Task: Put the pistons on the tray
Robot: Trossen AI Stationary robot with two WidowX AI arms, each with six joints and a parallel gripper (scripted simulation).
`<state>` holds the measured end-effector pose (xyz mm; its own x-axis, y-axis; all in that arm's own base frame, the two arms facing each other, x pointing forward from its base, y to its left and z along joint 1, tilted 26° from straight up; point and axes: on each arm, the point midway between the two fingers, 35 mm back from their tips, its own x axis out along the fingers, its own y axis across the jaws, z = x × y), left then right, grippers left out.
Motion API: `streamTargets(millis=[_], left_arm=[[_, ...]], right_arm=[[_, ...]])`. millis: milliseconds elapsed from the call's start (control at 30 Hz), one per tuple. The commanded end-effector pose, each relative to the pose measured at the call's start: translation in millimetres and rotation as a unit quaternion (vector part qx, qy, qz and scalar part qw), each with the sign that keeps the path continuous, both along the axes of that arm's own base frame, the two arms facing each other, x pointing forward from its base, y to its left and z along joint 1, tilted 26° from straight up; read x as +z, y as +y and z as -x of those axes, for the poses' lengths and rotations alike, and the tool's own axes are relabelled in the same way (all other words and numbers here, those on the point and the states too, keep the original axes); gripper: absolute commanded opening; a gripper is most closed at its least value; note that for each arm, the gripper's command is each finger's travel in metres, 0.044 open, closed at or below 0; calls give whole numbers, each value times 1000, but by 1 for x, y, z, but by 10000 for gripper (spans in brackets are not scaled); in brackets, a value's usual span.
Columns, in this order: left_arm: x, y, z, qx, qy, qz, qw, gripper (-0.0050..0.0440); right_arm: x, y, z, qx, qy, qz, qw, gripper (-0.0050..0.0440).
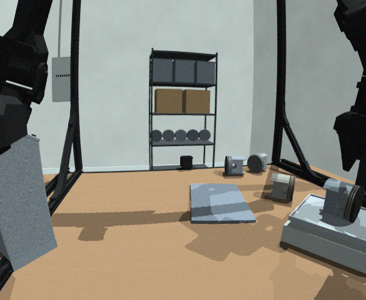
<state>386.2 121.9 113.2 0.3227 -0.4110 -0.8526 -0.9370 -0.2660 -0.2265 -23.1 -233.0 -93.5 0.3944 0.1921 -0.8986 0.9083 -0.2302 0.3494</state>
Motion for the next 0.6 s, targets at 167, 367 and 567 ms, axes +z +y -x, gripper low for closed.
streamTargets(millis=[167, 367, 567], left_arm=[[-17, -3, -6, 4, 7, 6, 1000, 378], [-22, -5, -7, 3, 8, 7, 1000, 378], [-26, -6, -8, 3, 10, 7, 1000, 378]], right_arm=[[0, 0, 0, 0, -1, 0, 1000, 440], [0, 0, 0, 0, -1, 0, 1000, 440], [0, 0, 0, 0, -1, 0, 1000, 440]])
